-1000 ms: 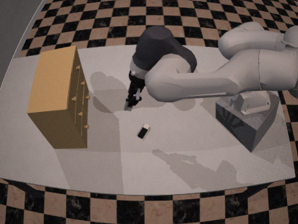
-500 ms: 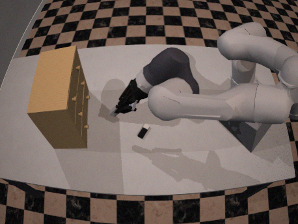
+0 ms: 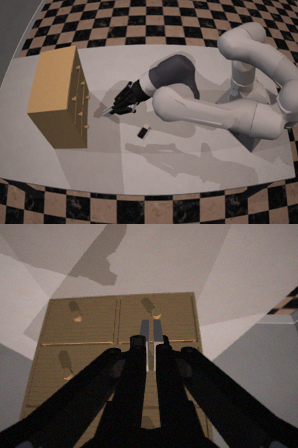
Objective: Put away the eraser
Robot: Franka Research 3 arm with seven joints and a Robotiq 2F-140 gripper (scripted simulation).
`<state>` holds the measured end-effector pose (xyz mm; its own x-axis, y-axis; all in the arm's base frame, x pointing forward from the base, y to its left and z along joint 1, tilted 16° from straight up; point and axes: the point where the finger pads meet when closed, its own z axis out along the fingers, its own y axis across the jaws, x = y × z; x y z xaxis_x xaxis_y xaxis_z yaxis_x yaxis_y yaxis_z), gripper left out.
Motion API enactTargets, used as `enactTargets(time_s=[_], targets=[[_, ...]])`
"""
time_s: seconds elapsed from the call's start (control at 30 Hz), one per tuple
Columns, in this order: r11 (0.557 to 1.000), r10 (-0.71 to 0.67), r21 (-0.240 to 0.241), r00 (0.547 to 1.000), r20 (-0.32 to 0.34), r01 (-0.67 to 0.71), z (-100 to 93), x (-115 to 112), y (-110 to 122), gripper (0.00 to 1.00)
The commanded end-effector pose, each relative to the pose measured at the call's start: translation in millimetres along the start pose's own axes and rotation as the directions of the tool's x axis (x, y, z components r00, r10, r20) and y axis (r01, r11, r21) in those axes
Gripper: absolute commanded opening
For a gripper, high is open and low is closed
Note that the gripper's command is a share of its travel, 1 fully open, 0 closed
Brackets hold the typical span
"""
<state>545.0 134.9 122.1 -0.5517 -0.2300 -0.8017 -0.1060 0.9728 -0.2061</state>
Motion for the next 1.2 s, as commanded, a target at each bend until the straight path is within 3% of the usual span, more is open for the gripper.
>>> enactTargets(time_s=[0.0, 0.73, 0.97, 1.17], targets=[[0.999, -0.031, -0.021, 0.999, 0.004, 0.031, 1.3, 1.7, 4.8, 0.20], [0.999, -0.031, -0.021, 0.999, 0.005, 0.031, 2.7, 1.8, 4.8, 0.20], [0.999, -0.031, -0.021, 0.999, 0.005, 0.031, 13.6, 3.2, 5.0, 0.20], [0.999, -0.031, -0.021, 0.999, 0.004, 0.031, 41.2, 6.6, 5.5, 0.20]])
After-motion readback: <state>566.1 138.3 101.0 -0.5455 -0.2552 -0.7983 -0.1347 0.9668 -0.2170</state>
